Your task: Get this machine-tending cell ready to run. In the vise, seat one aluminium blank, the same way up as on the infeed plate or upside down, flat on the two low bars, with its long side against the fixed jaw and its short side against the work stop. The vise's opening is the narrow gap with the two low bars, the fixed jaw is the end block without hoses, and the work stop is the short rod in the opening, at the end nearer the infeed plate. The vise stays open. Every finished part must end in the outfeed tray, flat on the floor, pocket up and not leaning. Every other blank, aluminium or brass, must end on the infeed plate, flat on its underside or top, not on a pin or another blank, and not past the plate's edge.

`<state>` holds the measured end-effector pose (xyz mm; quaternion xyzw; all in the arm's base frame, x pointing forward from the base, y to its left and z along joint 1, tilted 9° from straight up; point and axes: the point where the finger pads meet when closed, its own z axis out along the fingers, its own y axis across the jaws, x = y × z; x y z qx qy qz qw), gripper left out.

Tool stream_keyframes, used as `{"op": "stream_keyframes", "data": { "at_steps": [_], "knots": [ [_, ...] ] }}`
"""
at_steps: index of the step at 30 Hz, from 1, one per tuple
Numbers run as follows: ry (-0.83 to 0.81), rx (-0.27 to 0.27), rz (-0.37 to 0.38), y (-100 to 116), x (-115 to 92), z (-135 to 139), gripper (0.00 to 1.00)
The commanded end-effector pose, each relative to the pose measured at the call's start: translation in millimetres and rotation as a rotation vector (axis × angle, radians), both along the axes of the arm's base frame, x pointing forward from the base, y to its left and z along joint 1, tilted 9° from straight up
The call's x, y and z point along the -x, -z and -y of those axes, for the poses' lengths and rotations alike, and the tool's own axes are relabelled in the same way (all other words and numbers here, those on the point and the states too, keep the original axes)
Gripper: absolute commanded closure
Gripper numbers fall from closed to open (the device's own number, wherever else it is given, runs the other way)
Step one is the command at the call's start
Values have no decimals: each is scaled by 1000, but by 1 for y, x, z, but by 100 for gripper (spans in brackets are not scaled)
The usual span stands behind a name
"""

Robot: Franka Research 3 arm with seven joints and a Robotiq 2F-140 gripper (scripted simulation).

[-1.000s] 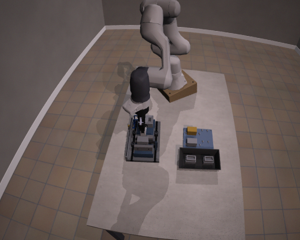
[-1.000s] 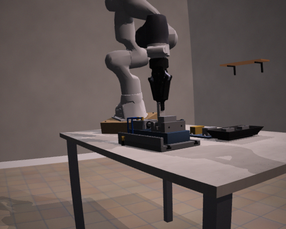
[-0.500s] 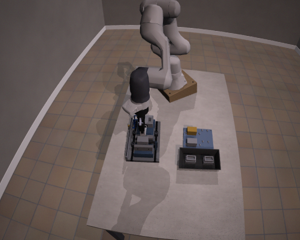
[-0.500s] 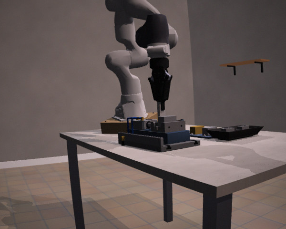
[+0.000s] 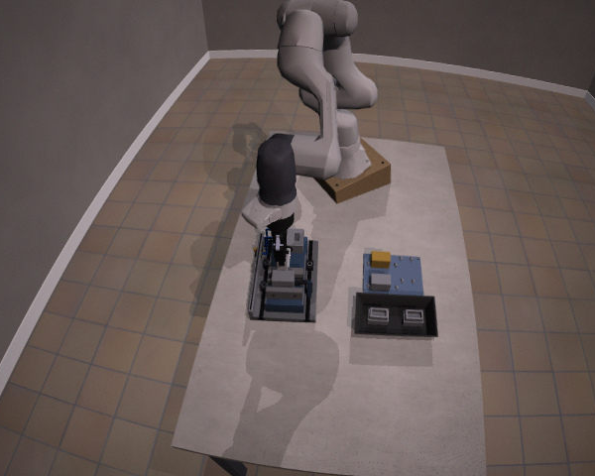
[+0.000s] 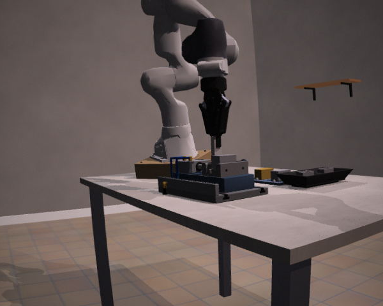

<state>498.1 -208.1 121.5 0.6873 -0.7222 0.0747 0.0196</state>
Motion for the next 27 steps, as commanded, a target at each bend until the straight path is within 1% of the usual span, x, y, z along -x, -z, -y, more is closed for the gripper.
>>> {"op": "stream_keyframes", "data": {
  "at_steps": [1,27],
  "knots": [
    [-3,-2,-3,0,-1,-1,100],
    [-3,-2,-3,0,-4,-1,100]
  ]
}}
